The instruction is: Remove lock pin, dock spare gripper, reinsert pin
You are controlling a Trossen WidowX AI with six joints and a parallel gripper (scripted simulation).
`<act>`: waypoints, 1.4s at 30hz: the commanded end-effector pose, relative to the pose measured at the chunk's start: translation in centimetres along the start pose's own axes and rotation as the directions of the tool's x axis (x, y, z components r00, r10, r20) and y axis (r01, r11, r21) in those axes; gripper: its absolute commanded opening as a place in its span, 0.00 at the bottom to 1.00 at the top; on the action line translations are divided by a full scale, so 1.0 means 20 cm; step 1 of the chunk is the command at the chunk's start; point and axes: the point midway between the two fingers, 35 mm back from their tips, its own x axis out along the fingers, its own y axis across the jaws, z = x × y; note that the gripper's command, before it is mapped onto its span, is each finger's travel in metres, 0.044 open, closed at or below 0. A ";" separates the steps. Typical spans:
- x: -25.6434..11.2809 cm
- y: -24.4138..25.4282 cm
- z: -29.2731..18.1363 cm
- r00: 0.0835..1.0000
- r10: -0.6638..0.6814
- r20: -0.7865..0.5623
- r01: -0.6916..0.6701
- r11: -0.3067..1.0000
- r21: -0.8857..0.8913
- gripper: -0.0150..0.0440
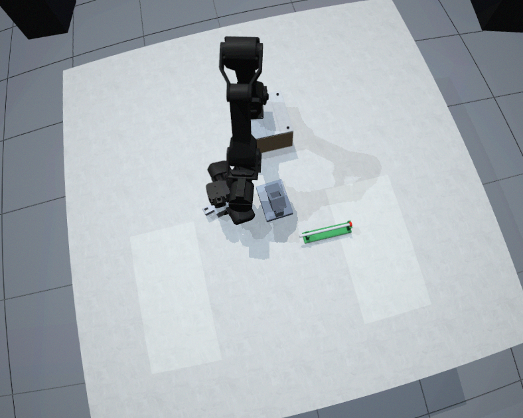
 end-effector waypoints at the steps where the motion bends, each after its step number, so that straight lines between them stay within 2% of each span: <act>1: -0.05 0.04 0.06 1.000 0.018 0.015 -0.018 1.000 0.015 0.25; 28: -0.49 0.01 0.29 1.000 0.018 0.016 -0.019 1.000 0.015 0.25; 42: -0.47 0.00 0.25 1.000 0.000 0.010 0.000 1.000 -0.028 0.25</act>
